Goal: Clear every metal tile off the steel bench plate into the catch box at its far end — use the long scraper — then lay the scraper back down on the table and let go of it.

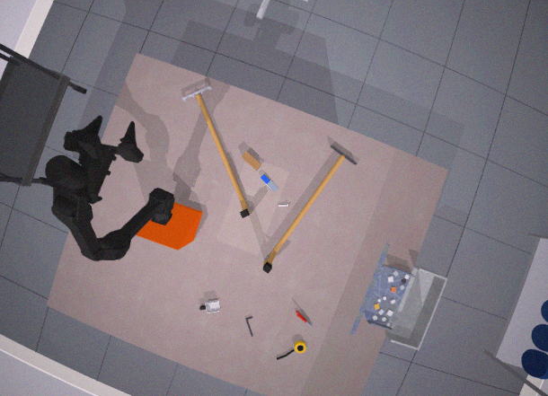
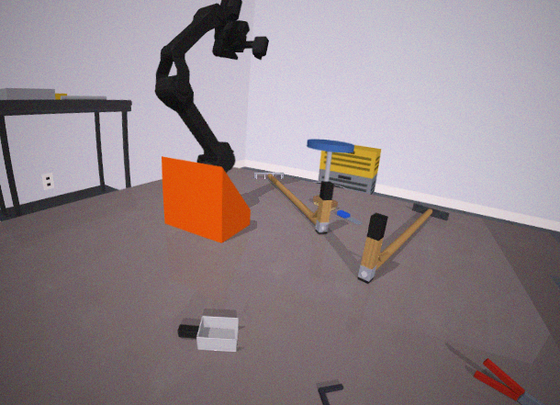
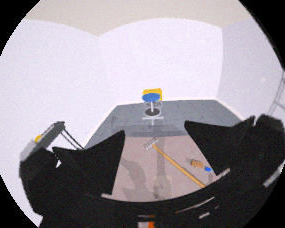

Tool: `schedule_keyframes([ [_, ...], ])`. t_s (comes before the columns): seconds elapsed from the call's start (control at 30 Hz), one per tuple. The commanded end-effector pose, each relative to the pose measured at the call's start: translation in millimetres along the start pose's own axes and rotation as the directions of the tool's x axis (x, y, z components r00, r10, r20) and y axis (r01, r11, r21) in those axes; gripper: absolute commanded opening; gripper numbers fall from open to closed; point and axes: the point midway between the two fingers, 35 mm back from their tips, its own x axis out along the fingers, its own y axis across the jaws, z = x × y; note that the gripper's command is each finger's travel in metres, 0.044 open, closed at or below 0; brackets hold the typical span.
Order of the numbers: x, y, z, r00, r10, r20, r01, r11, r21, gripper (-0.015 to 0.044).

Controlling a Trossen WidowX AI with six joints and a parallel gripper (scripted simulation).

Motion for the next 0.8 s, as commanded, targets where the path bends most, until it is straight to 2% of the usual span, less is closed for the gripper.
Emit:
schedule_keyframes([
  [0.0,-3.9,-4.5,-14.4,0.999,0.025,-0.047,-0.026,0.999,-0.021,0.044],
  [0.47,-11.2,-18.7,-73.9,0.951,0.163,-0.264,-0.191,0.978,-0.082,0.044],
  [0.77,-11.6,-19.2,-76.2,0.947,0.17,-0.272,-0.2,0.976,-0.085,0.044],
])
